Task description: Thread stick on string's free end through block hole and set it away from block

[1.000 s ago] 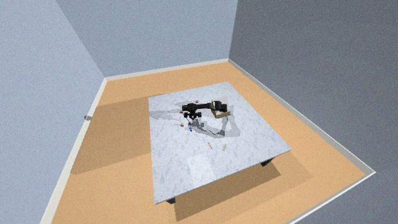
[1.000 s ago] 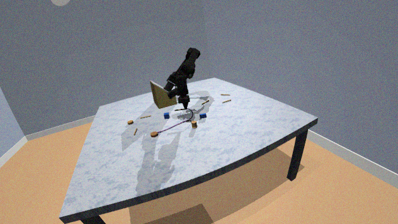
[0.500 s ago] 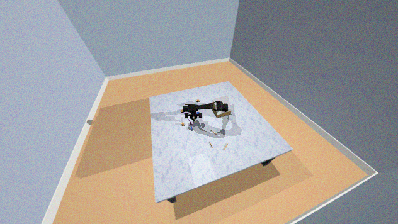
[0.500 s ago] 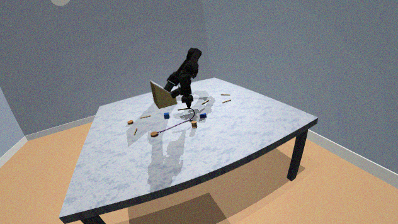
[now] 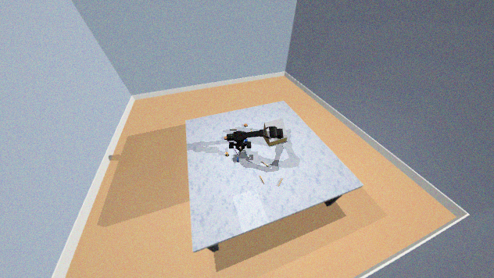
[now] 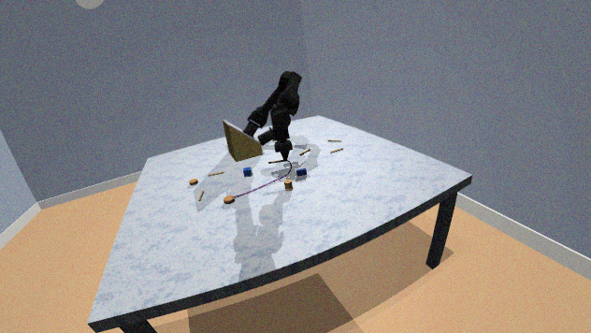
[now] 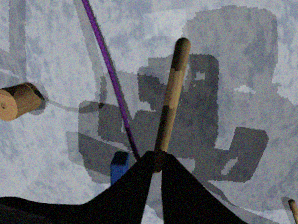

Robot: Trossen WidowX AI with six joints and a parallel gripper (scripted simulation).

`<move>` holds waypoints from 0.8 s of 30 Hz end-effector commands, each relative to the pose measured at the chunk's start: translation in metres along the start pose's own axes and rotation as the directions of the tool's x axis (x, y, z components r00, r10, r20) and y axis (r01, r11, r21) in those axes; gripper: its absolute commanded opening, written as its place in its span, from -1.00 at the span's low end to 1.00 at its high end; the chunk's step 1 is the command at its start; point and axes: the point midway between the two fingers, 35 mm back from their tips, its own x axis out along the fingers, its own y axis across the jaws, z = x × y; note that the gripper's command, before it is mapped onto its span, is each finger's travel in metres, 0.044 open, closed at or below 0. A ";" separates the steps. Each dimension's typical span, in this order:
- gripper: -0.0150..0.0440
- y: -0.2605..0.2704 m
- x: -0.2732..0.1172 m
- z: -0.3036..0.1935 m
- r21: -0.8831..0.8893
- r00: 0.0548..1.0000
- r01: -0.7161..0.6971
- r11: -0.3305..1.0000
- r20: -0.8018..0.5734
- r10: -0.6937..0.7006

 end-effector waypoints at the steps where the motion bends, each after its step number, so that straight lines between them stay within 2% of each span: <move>1: -0.49 0.000 0.000 -0.006 0.001 1.000 0.001 1.000 -0.005 -0.001; 24: -0.49 -0.007 0.006 -0.018 0.002 1.000 0.002 1.000 -0.013 -0.002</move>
